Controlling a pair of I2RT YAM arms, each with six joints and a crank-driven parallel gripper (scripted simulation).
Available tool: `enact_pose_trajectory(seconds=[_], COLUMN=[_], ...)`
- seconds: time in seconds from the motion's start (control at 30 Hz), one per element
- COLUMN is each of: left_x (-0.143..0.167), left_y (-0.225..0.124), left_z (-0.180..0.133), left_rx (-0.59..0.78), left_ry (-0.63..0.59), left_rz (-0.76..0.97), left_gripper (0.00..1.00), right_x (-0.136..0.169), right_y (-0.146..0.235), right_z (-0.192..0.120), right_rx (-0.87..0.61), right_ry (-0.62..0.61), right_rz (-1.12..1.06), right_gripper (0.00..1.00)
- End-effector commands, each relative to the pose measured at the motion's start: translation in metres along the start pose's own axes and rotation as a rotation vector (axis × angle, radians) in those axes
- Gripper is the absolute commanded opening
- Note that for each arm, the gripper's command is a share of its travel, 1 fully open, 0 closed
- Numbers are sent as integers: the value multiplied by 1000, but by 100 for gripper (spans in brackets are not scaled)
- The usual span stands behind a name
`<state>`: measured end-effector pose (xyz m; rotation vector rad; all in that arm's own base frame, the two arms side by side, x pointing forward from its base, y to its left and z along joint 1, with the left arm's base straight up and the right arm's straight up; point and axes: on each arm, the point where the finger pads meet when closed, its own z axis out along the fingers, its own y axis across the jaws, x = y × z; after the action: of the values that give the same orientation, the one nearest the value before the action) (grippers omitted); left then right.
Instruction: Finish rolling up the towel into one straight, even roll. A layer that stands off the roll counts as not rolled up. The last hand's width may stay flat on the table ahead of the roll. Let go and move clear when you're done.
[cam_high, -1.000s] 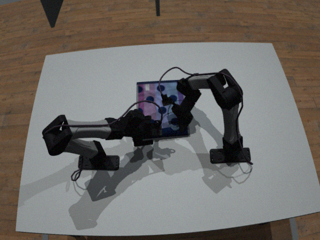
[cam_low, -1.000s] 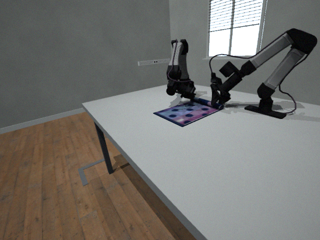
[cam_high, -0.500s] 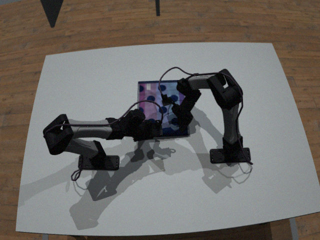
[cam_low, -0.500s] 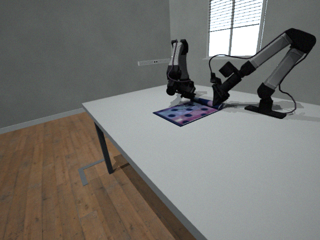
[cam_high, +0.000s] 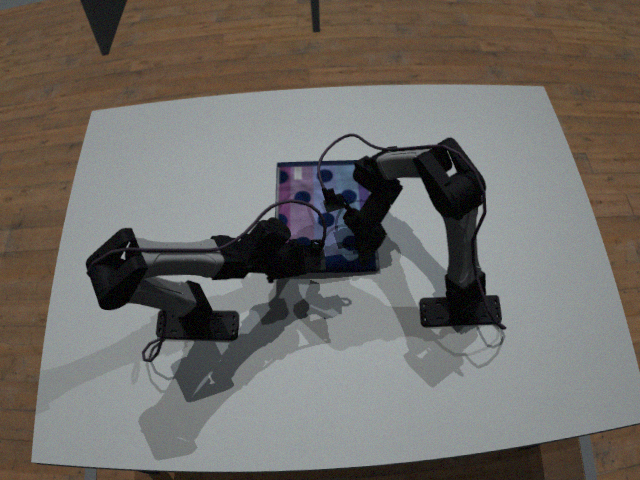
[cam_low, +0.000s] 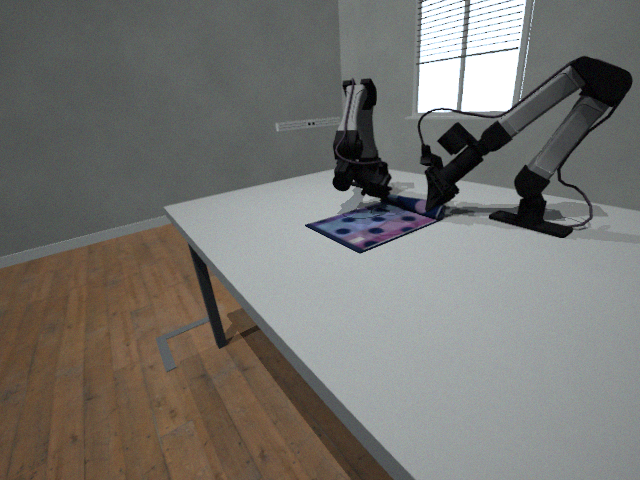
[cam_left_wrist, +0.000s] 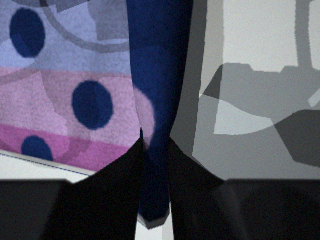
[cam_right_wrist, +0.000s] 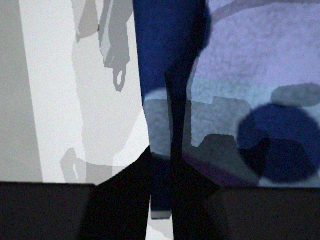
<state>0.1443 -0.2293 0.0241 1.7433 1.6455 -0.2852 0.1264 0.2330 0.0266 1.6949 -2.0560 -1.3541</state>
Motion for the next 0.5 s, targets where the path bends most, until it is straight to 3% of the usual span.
enact_pose_trajectory(seconds=[0.0, 0.23, 0.47], left_x=[0, 0, 0], left_y=[1, 1, 1], left_z=[1, 1, 1], left_rx=[-7, -7, -7], left_ry=[-1, -1, -1], left_rz=[-4, -4, -4], left_gripper=[18, 16, 16], right_x=[-1, -1, -4], right_y=[-3, -3, 1], right_z=[1, 1, -2], right_rx=[-6, -6, -6], right_ry=[-6, -6, -6], right_rz=[-9, -9, -9], right_gripper=[12, 12, 46])
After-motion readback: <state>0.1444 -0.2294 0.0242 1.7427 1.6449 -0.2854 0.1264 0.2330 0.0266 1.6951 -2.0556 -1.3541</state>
